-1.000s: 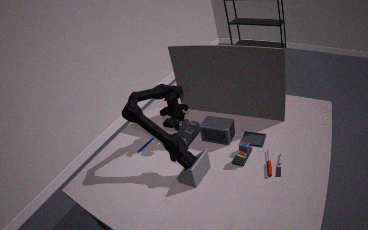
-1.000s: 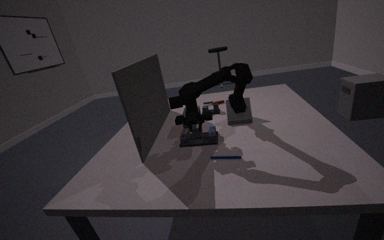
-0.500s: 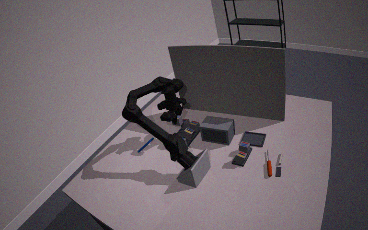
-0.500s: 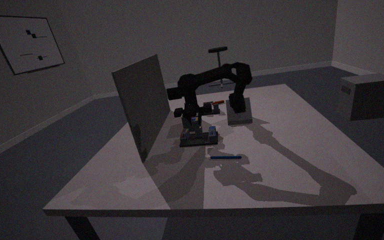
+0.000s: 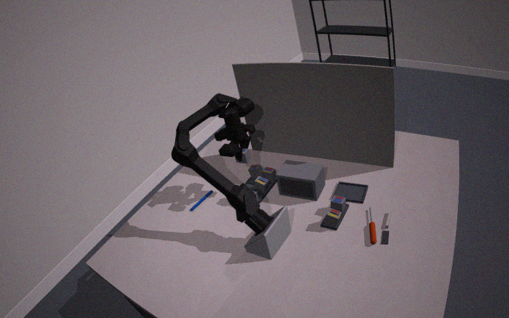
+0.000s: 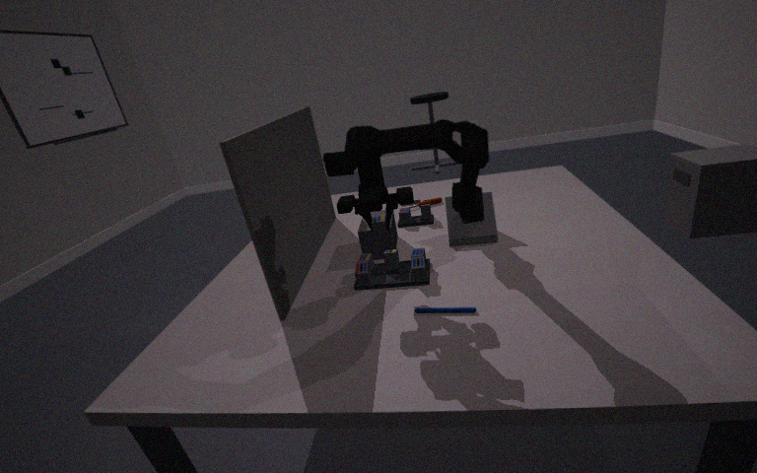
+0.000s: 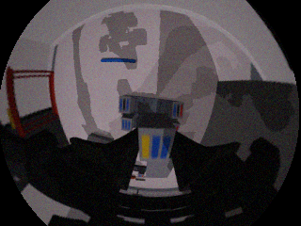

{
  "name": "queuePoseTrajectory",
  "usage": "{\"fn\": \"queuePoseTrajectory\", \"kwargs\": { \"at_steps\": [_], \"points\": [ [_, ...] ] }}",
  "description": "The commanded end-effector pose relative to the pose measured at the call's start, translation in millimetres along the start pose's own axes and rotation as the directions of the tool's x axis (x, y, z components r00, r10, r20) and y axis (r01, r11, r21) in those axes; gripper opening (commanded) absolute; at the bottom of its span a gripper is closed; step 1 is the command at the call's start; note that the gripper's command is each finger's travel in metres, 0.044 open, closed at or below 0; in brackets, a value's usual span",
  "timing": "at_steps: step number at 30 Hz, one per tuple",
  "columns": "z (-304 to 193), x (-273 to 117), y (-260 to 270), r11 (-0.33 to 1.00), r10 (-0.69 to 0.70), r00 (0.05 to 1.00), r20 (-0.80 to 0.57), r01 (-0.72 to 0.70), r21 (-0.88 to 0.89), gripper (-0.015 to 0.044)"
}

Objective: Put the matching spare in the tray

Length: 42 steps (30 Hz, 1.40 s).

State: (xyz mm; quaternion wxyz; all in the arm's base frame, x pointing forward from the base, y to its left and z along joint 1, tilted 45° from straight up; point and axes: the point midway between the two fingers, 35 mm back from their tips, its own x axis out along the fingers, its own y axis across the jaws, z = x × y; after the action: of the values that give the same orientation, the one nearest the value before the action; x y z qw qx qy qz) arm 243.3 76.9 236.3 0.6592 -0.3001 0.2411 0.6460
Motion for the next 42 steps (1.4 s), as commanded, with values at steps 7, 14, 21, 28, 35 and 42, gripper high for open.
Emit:
{"fn": "queuePoseTrajectory", "kwargs": {
  "at_steps": [7, 14, 21, 28, 35, 42],
  "points": [
    [-43.4, -5.6, -30.9, 0.999, -0.001, 1.000, -0.028, 0.002, 0.043, 0.0000],
    [-82.6, -10.5, -49.9, 0.997, -0.002, 0.999, -0.048, 0.006, 0.073, 0.0000],
    [-117.5, -14.8, -66.3, 0.998, -0.001, 0.998, -0.056, 0.005, 0.070, 0.0000],
    [-161.1, -19.1, -76.9, 0.996, -0.001, 0.998, -0.062, 0.006, 0.084, 0.0000],
    [-202.6, -22.6, -78.2, 0.993, -0.001, 0.998, -0.064, 0.009, 0.116, 0.0000],
    [-240.1, -23.6, -83.0, 0.995, 0.001, 0.998, -0.062, 0.005, 0.096, 0.0000]
  ]
}}
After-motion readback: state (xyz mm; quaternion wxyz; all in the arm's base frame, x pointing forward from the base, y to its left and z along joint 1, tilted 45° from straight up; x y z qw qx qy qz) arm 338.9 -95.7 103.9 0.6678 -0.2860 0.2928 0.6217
